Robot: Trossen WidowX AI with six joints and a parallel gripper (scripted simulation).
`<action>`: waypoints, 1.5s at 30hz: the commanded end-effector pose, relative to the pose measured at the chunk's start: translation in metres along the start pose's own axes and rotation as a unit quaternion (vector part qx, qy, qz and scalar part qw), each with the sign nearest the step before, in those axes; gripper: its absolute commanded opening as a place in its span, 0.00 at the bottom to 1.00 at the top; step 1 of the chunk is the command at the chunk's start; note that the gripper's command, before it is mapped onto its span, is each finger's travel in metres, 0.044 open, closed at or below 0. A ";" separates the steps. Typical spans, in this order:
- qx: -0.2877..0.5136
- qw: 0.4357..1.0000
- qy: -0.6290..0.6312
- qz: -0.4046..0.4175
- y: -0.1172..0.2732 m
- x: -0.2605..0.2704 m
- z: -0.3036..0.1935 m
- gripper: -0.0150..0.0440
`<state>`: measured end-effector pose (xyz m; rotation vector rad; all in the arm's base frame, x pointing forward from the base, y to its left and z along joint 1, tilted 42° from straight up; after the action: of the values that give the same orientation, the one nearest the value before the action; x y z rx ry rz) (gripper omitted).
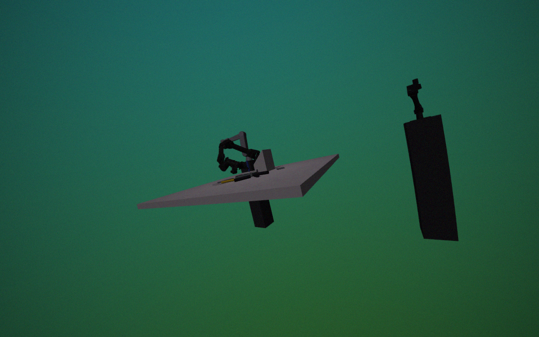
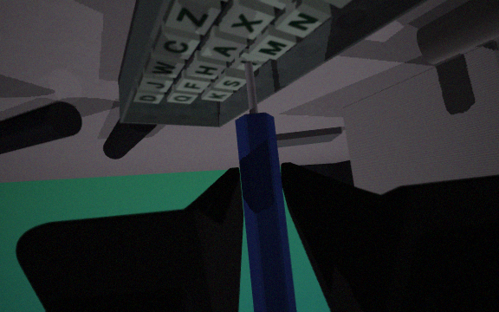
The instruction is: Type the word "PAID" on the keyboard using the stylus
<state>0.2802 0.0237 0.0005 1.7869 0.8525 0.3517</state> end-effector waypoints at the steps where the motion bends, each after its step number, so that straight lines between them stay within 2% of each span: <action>1: -0.001 1.000 0.001 -0.001 0.000 0.000 0.000 0.39; 11: -0.001 1.000 0.002 0.000 0.018 0.008 -0.030 0.39; 16: 0.000 1.000 0.005 -0.004 0.016 0.008 -0.030 0.40; 21: 0.000 1.000 0.005 -0.004 0.016 0.008 -0.030 0.34; 23: 0.000 1.000 0.005 -0.003 0.015 0.010 -0.030 0.25; 35: 0.000 1.000 0.003 0.001 -0.001 0.066 -0.031 0.25; 45: 0.000 1.000 0.002 0.001 -0.011 0.063 -0.015 0.25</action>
<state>0.3093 0.0848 -0.0075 1.7873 0.8508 0.3613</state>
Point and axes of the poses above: the point midway between the two fingers, 35 mm back from their tips, its own y axis back along the fingers, its own x axis across the jaws, z = x × y, the point moved 1 cm from there along y, back along the fingers, and after that the axes turned 15 degrees about y, right-handed, at the moved point
